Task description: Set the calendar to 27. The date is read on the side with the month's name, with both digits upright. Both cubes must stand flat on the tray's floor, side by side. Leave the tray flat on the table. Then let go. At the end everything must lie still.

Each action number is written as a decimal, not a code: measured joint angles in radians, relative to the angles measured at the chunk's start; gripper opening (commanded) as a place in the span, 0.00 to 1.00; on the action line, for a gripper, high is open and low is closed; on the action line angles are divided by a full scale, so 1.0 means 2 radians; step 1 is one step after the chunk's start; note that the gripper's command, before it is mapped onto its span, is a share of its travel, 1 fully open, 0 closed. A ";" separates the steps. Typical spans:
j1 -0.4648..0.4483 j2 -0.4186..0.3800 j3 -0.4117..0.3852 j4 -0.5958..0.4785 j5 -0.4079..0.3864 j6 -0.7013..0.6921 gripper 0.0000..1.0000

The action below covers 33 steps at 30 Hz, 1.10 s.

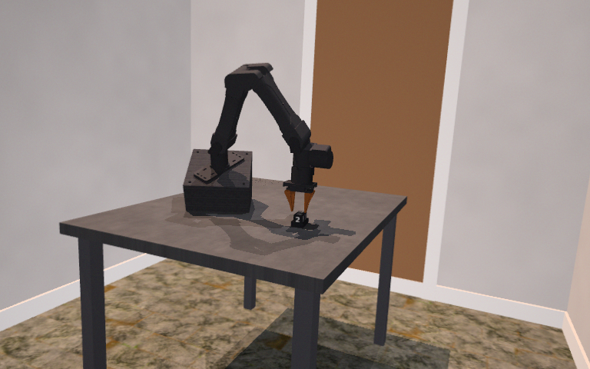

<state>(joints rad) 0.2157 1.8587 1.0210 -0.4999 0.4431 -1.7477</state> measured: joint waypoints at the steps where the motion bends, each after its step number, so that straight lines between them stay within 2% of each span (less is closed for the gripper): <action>1: 0.000 0.000 0.000 0.000 0.000 0.000 0.45; 23: 0.000 0.000 0.000 0.000 0.000 0.000 0.45; 33: -0.008 0.015 0.000 0.019 -0.001 -0.004 0.45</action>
<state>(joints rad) 0.2005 1.8881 1.0210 -0.4625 0.4416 -1.7557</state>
